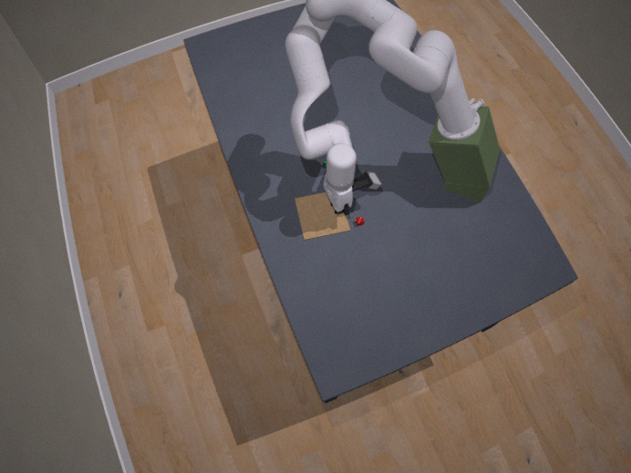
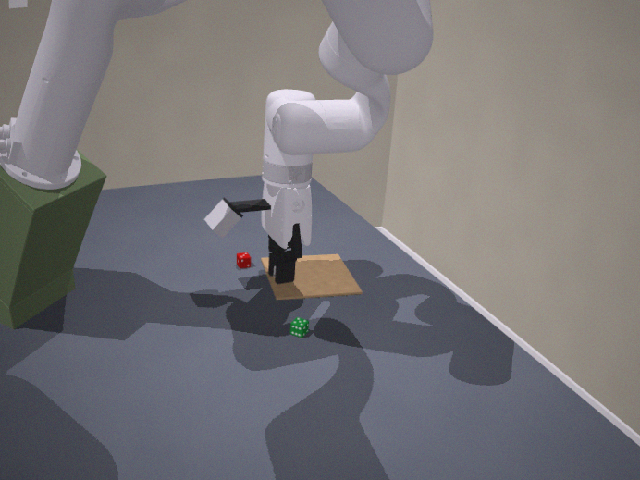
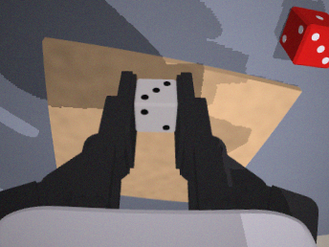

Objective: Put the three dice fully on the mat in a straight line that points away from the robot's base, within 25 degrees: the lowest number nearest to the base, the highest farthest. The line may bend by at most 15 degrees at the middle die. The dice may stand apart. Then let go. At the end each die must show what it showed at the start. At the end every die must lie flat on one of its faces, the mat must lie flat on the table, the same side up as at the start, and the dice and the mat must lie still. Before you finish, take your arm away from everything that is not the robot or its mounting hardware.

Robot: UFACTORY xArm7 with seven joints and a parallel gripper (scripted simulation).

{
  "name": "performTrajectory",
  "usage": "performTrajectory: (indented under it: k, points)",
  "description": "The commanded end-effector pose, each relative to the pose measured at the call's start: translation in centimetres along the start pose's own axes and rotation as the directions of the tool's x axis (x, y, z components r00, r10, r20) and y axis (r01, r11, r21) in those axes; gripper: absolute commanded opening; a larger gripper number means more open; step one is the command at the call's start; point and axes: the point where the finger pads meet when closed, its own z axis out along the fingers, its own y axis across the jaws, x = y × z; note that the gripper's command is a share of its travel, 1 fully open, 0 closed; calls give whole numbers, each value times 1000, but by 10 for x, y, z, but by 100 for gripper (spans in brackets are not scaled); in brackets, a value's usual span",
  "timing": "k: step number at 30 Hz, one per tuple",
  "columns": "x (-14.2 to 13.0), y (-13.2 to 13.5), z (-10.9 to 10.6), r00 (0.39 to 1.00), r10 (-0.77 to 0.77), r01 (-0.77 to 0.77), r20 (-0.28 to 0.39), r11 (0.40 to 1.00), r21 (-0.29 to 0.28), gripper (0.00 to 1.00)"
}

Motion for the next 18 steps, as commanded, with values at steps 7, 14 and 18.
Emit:
performTrajectory:
  k: [7, 14, 18]
  points:
    - [-1, 1, -1, 1000, -1, 1, 2, 1000, -1, 19]
    - [-1, 1, -1, 1000, -1, 1, 2, 1000, -1, 28]
    - [-1, 1, -1, 1000, -1, 1, 2, 1000, -1, 32]
